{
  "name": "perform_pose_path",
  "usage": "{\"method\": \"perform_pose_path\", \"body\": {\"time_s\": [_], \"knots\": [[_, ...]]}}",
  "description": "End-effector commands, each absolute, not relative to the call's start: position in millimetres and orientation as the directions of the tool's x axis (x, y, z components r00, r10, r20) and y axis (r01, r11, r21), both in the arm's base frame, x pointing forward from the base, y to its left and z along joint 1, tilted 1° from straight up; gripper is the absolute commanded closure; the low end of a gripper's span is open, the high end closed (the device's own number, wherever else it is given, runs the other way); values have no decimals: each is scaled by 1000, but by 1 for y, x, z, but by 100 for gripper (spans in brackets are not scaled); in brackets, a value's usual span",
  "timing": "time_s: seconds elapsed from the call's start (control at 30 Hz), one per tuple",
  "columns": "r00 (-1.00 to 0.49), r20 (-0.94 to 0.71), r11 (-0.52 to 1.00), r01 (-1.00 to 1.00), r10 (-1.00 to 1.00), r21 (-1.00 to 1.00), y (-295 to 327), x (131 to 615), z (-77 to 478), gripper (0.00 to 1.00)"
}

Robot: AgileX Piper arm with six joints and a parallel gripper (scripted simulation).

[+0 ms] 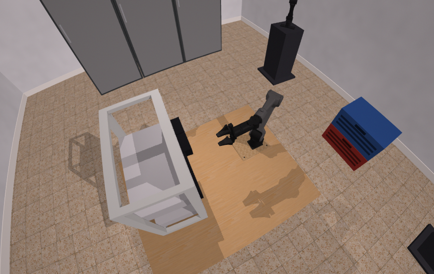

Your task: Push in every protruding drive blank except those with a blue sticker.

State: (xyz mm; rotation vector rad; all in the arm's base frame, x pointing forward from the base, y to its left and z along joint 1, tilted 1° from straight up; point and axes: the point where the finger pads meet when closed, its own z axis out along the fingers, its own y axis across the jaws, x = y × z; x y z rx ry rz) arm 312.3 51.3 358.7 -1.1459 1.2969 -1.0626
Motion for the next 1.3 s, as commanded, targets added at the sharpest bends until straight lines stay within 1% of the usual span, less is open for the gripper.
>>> {"method": "perform_pose_path", "body": {"time_s": [0.0, 0.07, 0.27, 0.57, 1.27], "knots": [[18, -136, 134, -61, -991, -989, 42, 313, 358, 0], [18, -136, 134, -61, -991, -989, 42, 313, 358, 0], [-2, -85, 85, -29, -996, -996, 10, 308, 366, 0], [-21, -44, 44, -5, -999, -999, -19, 305, 373, 0], [-33, -19, 19, -1, -999, -1000, -34, 301, 375, 0]]}}
